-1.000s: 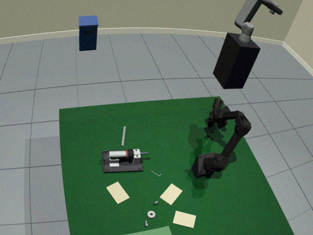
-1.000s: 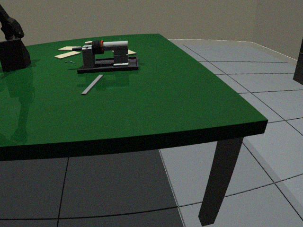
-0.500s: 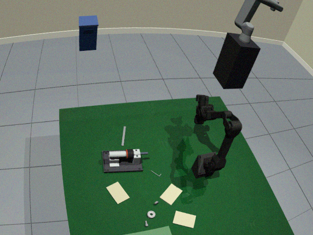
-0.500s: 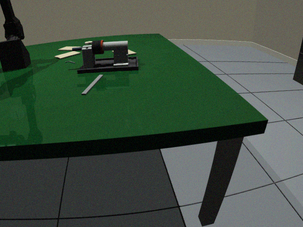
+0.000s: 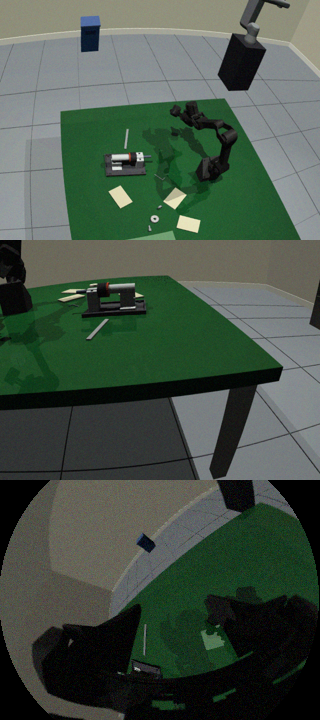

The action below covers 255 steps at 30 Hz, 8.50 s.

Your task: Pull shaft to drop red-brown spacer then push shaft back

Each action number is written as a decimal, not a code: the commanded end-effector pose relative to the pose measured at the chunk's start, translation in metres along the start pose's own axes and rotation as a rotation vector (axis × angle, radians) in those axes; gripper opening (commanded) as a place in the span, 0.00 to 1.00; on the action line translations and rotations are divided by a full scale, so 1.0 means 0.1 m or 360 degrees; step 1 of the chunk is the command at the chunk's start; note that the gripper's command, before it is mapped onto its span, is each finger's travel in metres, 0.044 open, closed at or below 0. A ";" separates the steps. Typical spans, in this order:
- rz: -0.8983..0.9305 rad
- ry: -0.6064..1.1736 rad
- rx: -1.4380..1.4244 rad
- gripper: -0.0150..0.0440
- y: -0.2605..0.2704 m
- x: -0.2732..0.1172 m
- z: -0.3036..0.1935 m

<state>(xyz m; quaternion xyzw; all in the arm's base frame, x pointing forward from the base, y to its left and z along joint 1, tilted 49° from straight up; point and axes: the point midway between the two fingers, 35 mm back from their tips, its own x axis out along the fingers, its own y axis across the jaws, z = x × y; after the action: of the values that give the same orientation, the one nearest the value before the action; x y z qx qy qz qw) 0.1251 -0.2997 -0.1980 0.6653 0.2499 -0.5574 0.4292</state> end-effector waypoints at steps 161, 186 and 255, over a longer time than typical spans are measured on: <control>0.1344 0.0907 -0.2252 1.00 0.91 -0.48 -3.04; 0.1350 0.0906 -0.2257 0.42 0.92 -0.47 -3.05; 0.1343 0.0907 -0.2252 0.25 0.78 -0.52 -2.97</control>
<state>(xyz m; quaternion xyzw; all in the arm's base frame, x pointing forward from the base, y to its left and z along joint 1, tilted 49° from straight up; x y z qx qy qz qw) 0.3326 -0.0800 -0.1223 0.3950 0.3681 0.1202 0.8331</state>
